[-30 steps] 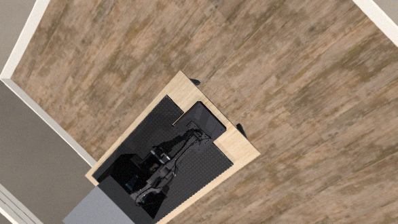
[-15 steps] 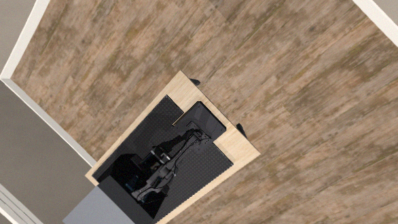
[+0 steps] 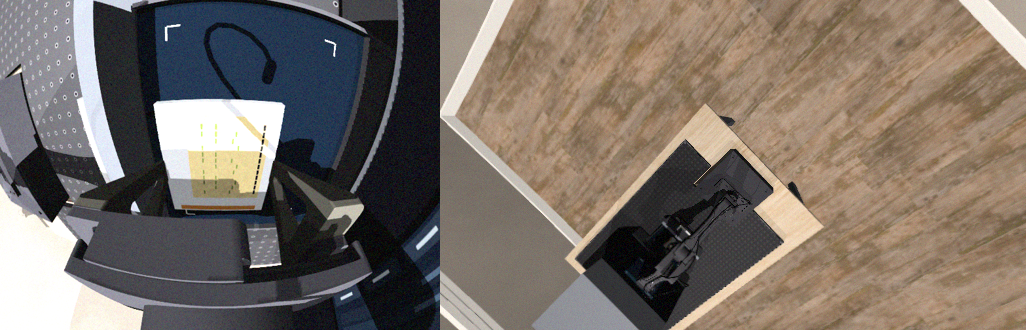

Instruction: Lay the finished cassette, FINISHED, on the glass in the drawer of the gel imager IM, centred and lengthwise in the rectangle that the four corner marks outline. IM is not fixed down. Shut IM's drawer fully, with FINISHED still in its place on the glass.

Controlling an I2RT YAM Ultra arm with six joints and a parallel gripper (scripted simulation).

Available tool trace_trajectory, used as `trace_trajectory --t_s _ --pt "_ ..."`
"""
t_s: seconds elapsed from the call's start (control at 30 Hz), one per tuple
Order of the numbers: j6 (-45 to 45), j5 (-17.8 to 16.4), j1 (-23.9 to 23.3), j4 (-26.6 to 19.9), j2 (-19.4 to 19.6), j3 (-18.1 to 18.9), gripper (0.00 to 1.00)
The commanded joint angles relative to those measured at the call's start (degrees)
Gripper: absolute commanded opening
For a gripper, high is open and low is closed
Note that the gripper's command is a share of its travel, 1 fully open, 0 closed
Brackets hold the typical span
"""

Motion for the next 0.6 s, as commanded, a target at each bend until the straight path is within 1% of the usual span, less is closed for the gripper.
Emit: trace_trajectory --t_s 0.0,0.27,0.3,0.4,0.57 --pt "0.7 -0.6 0.2 1.9 -0.1 -1.2 0.00" --pt "0.7 -0.6 0.3 3.5 0.4 -2.6 0.00" --pt "0.7 -0.6 0.3 3.8 -0.6 -2.5 0.00" --pt "0.7 -0.6 0.4 4.5 0.4 -3.4 0.00" --pt "0.3 -0.2 -0.1 3.9 -0.1 -2.2 0.00"
